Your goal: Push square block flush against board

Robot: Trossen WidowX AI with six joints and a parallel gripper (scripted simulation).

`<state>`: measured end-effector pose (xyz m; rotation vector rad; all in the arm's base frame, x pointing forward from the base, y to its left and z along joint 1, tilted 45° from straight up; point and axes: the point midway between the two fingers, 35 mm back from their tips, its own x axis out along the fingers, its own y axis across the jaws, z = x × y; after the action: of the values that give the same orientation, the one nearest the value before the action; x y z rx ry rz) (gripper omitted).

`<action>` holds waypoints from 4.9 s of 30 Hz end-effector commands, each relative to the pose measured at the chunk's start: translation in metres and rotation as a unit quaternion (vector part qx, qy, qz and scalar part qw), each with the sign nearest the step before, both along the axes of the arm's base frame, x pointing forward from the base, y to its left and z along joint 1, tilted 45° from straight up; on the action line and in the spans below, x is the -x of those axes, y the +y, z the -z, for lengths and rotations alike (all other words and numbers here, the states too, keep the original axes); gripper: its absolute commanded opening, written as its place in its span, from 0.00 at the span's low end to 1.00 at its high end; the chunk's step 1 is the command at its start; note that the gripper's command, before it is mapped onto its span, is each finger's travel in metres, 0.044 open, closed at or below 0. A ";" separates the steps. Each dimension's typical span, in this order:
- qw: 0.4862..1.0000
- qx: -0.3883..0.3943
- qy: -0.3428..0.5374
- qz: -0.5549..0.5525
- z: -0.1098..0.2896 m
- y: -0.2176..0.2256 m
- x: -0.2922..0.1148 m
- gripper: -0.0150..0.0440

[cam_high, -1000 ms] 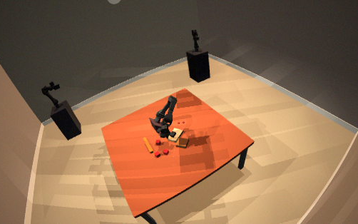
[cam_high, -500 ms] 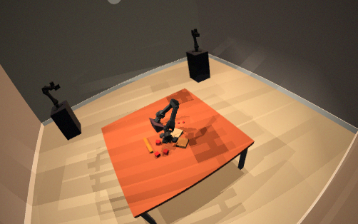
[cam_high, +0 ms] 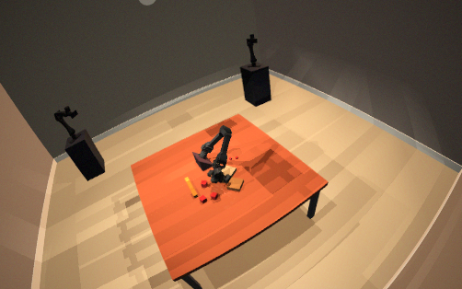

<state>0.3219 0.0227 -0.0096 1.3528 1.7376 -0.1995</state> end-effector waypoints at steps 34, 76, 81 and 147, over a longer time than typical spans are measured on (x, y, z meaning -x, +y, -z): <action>1.000 -0.005 0.003 0.000 -0.022 0.025 0.024 0.25; 1.000 -0.004 0.003 0.000 -0.021 0.024 0.022 0.25; 1.000 -0.004 0.003 0.000 -0.017 0.019 0.018 0.25; 0.898 0.010 -0.298 -0.323 -0.092 0.007 0.036 0.25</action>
<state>0.2914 0.0242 0.0779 0.7079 1.5593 0.4506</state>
